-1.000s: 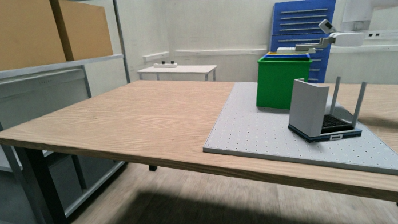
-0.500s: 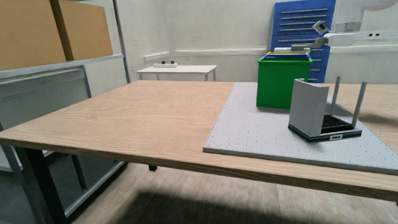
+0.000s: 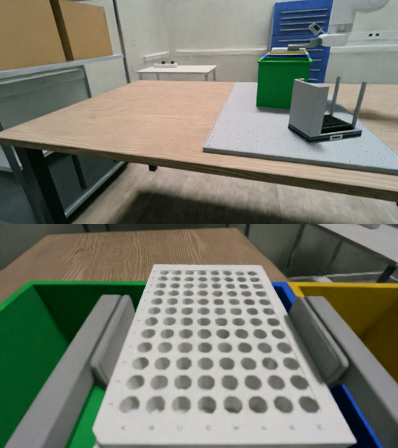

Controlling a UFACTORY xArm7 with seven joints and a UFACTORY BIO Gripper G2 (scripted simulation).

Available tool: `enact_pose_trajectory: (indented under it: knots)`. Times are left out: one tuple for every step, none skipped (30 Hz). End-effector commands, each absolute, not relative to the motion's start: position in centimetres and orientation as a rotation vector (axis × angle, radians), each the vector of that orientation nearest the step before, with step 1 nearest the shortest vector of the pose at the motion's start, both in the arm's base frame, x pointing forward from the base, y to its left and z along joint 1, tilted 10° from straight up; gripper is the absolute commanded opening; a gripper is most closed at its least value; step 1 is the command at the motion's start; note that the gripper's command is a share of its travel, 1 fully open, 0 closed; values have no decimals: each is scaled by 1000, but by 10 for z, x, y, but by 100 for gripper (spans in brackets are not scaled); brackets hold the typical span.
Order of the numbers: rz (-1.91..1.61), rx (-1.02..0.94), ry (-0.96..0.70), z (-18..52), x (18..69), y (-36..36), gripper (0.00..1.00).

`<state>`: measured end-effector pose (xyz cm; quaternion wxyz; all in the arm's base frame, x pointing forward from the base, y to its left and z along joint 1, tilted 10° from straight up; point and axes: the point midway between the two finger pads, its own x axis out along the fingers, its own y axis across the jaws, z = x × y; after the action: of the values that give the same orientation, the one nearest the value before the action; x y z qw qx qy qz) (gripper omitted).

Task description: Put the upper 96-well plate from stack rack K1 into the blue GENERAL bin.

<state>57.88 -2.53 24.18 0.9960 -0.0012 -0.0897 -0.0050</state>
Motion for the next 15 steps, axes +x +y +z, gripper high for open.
enact_pose_trajectory:
  knots:
    - [-9,-1,-182,243,585,-41,0]
    - [-9,-2,-182,243,586,-43,0]
    - [-9,-2,-182,243,586,-43,0]
    - [-9,-2,-182,243,586,-43,0]
    - [-9,-2,-182,243,586,-44,0]
    - [-9,-2,-182,243,586,-44,0]
    - [-9,-2,-182,243,586,-44,0]
    - [-9,-2,-182,243,586,-44,0]
    - [-9,-2,-182,243,586,-44,0]
    - [-9,-2,-182,243,586,-44,0]
    - [-9,-2,-182,243,586,-44,0]
    - [-9,-2,-182,243,586,-44,0]
    - [-9,-2,-182,243,586,-44,0]
    - [-9,-2,-182,243,586,-44,0]
    - [-9,-2,-182,243,586,-44,0]
